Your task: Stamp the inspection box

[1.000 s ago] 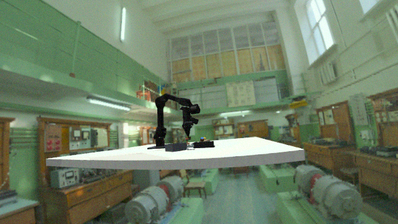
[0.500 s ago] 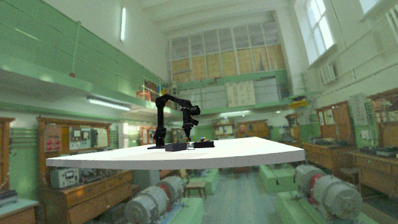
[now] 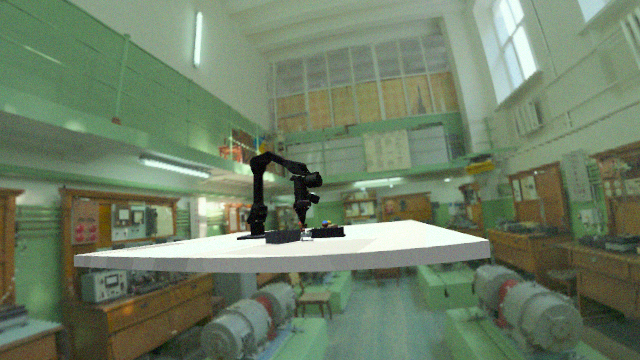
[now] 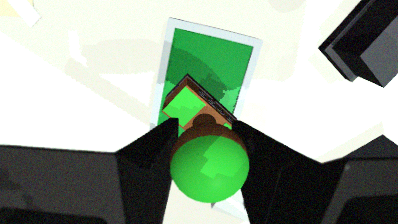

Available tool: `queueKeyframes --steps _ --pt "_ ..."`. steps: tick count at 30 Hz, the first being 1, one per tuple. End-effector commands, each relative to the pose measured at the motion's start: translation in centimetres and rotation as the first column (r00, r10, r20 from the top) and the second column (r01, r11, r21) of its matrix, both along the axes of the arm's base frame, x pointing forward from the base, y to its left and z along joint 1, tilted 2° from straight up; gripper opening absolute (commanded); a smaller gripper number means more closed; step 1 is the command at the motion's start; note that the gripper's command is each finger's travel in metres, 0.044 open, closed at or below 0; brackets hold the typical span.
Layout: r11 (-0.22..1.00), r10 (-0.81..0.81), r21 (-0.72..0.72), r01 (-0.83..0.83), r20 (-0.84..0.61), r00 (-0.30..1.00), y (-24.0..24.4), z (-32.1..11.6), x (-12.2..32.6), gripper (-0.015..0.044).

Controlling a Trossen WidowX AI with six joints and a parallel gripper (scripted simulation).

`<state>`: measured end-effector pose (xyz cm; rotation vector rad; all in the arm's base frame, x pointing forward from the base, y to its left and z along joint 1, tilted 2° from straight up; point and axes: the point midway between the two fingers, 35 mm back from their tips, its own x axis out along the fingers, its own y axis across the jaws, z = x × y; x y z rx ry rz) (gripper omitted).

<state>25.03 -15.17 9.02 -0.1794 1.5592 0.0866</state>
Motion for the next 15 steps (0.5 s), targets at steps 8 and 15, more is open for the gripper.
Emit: queueKeyframes --steps 8,15 --pt "1.000 0.004 -0.003 -0.004 -0.001 1.000 -0.06 -0.75 -0.03 0.0000" --pt "1.000 0.004 -0.003 -0.004 -0.001 1.000 -0.07 -1.21 -0.05 0.0000"
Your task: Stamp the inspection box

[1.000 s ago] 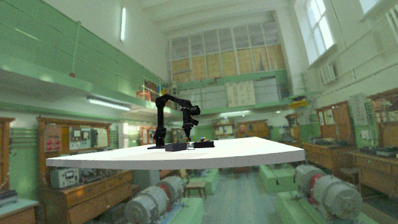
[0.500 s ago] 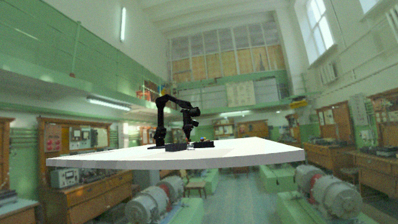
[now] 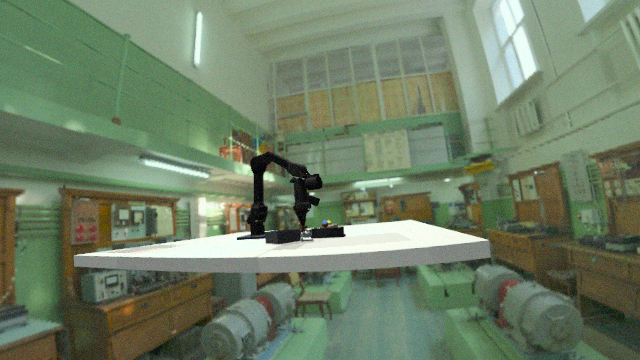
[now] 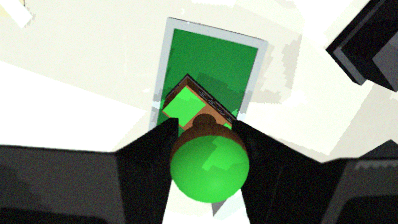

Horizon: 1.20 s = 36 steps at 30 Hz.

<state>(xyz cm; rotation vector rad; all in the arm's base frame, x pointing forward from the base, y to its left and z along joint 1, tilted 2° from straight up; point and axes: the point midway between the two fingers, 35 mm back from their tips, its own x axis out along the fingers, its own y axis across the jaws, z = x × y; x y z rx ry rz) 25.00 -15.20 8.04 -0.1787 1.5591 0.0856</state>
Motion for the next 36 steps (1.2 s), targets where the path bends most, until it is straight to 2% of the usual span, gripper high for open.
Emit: queueKeyframes --steps 1,36 --pt "1.000 0.005 -0.003 -0.005 -0.001 1.000 0.0 -0.3 0.0 0.0000" --pt "1.000 -0.001 -0.003 0.001 0.000 1.000 -0.1 -1.4 -0.1 0.0000"
